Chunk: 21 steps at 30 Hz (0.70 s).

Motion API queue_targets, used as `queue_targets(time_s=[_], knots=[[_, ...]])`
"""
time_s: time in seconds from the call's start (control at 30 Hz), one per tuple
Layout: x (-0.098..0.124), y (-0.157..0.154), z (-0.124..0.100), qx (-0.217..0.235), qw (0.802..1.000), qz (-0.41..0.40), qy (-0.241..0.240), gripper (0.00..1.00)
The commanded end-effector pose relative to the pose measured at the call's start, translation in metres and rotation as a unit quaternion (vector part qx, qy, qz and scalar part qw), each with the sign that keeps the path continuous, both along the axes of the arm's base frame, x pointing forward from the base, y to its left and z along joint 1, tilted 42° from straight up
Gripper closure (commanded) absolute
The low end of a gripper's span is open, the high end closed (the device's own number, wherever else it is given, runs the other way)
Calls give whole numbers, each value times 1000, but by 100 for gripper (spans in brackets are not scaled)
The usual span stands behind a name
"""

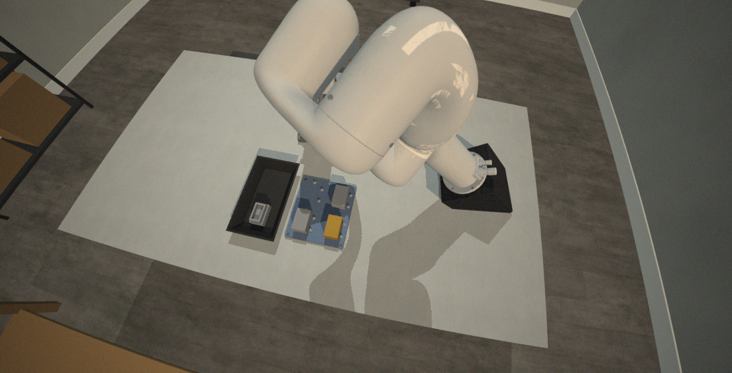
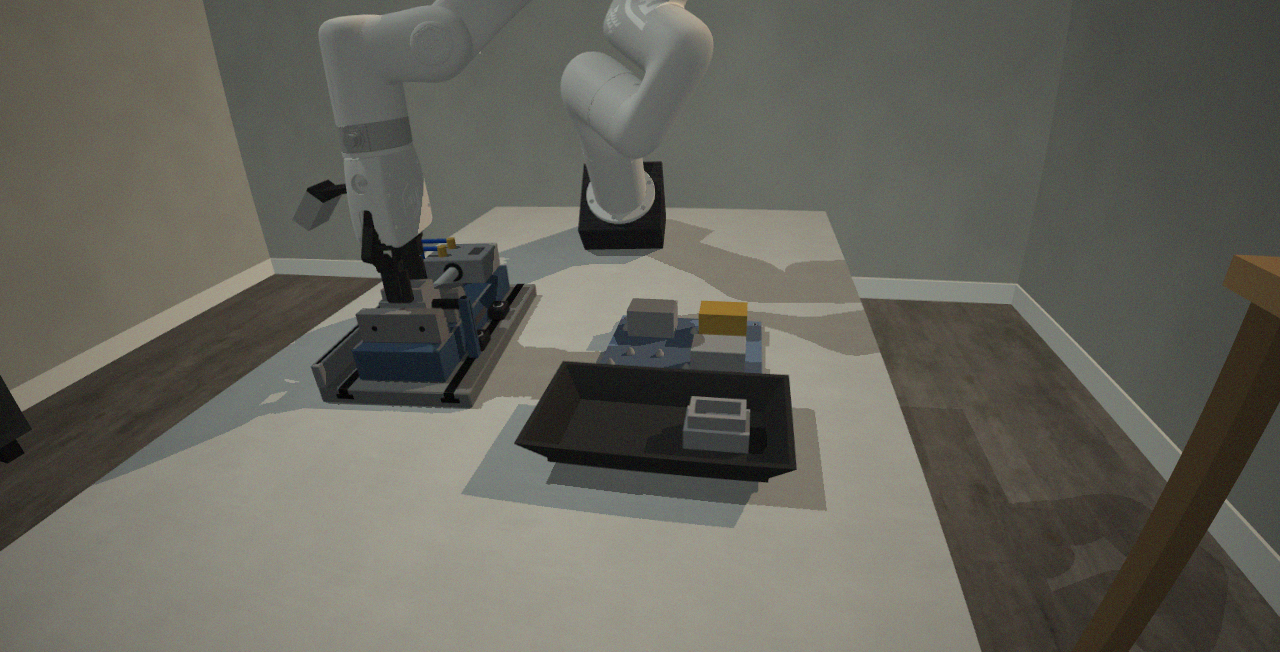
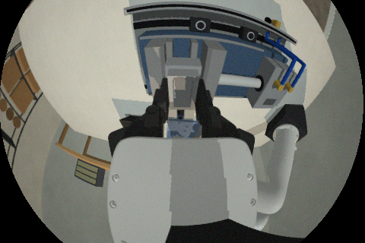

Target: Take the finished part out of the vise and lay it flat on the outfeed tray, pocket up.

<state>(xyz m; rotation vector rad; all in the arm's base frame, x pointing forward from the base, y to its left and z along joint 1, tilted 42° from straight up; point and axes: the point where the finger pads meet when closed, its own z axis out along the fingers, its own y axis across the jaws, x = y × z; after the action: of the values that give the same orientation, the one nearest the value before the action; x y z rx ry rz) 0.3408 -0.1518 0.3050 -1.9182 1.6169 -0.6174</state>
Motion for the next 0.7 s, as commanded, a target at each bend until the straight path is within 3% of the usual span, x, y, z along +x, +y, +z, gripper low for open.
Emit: queue_targets(time_s=[0.0,0.67], knots=[[0,0,1,-1,1000,0,-1,100],[-4,-1,7,-1,1000,0,-1,100]])
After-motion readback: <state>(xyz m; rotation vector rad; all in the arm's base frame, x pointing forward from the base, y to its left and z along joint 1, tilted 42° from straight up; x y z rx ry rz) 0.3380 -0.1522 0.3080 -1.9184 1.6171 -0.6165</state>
